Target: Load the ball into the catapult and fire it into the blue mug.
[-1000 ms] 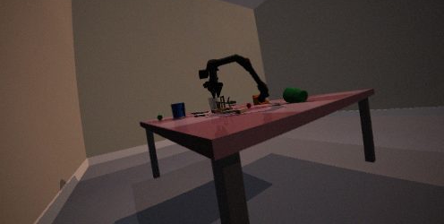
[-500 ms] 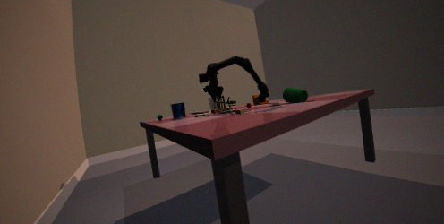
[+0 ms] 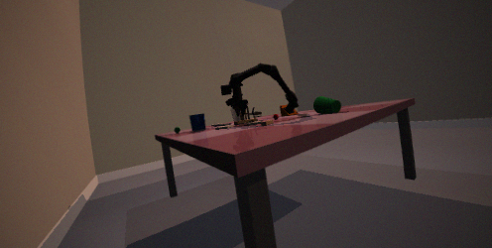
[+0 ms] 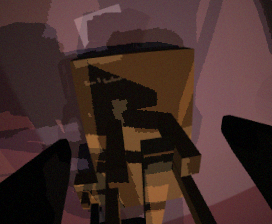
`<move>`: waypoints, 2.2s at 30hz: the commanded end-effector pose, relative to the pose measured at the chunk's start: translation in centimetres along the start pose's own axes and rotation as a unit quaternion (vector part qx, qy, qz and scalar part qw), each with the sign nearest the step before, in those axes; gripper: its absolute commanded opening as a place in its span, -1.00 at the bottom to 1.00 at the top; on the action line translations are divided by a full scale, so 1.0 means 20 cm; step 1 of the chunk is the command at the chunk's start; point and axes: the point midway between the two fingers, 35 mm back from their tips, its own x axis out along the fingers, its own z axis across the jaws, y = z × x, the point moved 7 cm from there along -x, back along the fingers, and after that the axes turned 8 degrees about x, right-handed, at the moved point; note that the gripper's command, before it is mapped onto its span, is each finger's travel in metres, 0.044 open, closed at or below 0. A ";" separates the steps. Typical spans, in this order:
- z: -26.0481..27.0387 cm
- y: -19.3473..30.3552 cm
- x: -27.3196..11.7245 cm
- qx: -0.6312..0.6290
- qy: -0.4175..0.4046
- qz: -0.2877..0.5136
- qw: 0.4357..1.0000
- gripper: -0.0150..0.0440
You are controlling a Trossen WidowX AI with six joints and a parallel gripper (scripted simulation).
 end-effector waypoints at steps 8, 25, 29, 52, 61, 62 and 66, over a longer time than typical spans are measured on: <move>0.00 0.01 0.09 0.003 -0.002 0.001 1.000 1.00; 0.00 0.00 0.07 0.000 0.000 0.001 1.000 -0.09; 0.00 0.00 -0.02 0.000 0.000 0.001 1.000 -0.38; 0.00 0.00 -0.06 0.002 -0.001 0.001 1.000 -0.49; 0.01 0.00 0.02 0.002 -0.001 0.001 1.000 -0.49; 0.01 0.00 0.03 0.002 -0.001 0.001 1.000 -0.49; 0.01 0.00 0.06 0.003 -0.002 0.001 1.000 -0.49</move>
